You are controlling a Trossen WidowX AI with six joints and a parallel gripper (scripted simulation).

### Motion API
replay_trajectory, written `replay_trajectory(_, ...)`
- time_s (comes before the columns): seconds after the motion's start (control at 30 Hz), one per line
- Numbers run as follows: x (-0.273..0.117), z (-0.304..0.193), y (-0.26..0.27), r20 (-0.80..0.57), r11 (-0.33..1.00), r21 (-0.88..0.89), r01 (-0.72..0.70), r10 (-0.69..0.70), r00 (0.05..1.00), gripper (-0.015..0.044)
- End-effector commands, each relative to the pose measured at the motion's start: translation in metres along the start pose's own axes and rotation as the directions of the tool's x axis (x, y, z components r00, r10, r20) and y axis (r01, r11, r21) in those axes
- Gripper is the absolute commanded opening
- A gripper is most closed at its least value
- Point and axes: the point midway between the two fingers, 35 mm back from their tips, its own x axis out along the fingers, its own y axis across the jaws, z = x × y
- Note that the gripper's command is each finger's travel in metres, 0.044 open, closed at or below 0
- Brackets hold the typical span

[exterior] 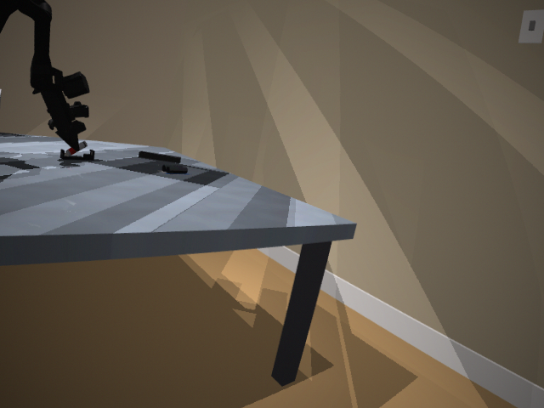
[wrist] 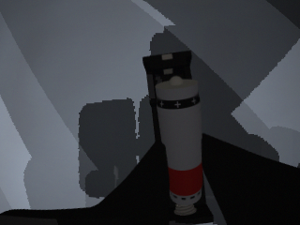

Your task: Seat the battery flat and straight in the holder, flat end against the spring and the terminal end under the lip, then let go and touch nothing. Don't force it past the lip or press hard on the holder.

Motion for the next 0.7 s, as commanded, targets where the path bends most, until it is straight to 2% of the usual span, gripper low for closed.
replay_trajectory(0.0,-0.0003,-0.0064,0.0013,-0.019,1.0,-0.002,-0.002,0.002,1.0,0.0061)
replay_trajectory(0.67,0.0025,-0.0052,0.0028,-0.05,1.0,0.001,-0.011,0.011,0.999,0.0061)
